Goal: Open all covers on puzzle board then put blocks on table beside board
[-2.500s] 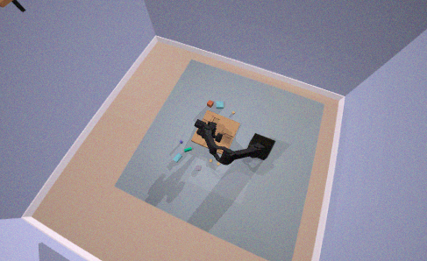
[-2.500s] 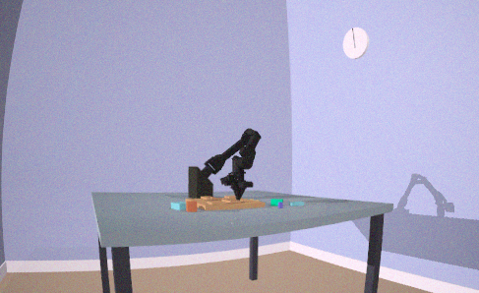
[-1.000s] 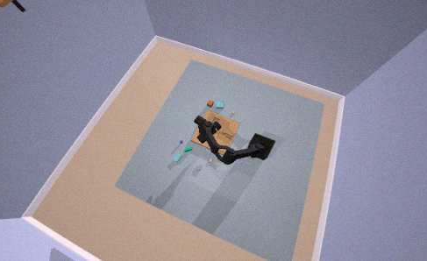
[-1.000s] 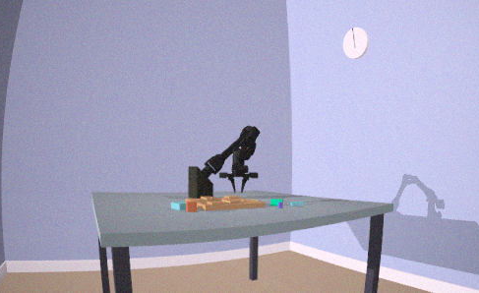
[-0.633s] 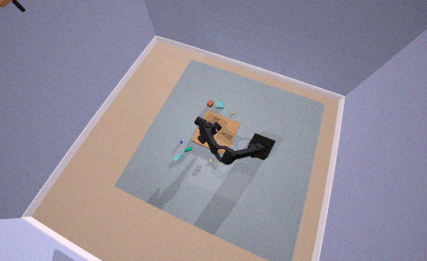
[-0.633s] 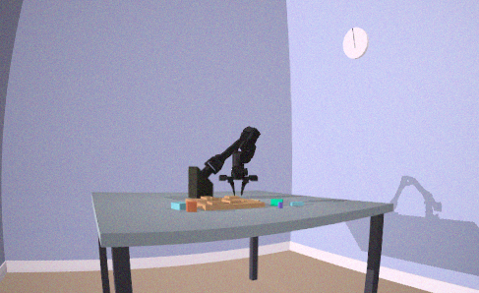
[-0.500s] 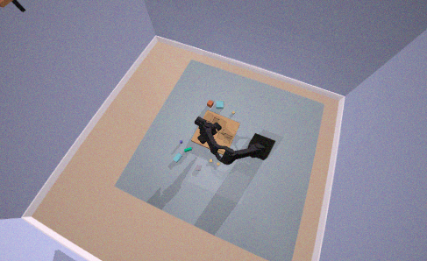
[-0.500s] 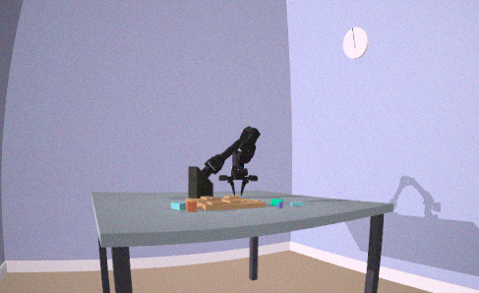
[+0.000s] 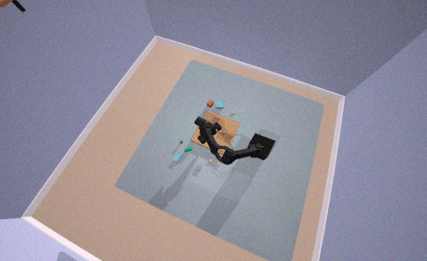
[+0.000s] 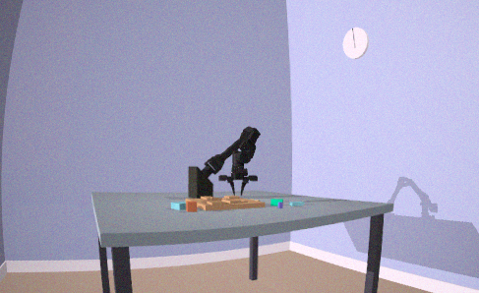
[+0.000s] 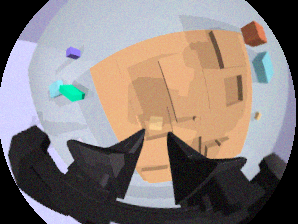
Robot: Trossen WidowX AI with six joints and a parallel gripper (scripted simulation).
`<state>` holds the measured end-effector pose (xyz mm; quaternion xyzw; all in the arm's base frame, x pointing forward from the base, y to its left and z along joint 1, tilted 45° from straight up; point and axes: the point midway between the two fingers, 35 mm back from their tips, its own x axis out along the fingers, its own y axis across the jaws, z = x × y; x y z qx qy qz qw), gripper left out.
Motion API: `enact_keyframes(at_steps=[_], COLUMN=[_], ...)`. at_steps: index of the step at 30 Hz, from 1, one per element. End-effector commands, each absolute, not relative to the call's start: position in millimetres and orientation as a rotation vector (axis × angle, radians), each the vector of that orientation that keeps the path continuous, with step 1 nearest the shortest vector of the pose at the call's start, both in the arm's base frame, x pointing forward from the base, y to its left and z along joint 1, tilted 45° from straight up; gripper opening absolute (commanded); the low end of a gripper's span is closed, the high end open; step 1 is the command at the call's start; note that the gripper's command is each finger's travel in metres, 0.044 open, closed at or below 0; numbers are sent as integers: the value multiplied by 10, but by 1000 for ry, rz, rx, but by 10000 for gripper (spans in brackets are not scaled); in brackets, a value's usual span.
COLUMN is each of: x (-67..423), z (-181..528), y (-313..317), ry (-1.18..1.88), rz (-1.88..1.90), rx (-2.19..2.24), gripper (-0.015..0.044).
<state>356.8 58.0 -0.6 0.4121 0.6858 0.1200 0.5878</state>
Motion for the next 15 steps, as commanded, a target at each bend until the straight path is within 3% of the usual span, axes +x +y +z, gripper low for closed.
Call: enact_keyframes(at_steps=[1,15], x=[3569,3573], z=[-7,-90], y=[586,670], ry=[1598,1598], rz=[281,281], rx=[965,966], gripper=[144,144])
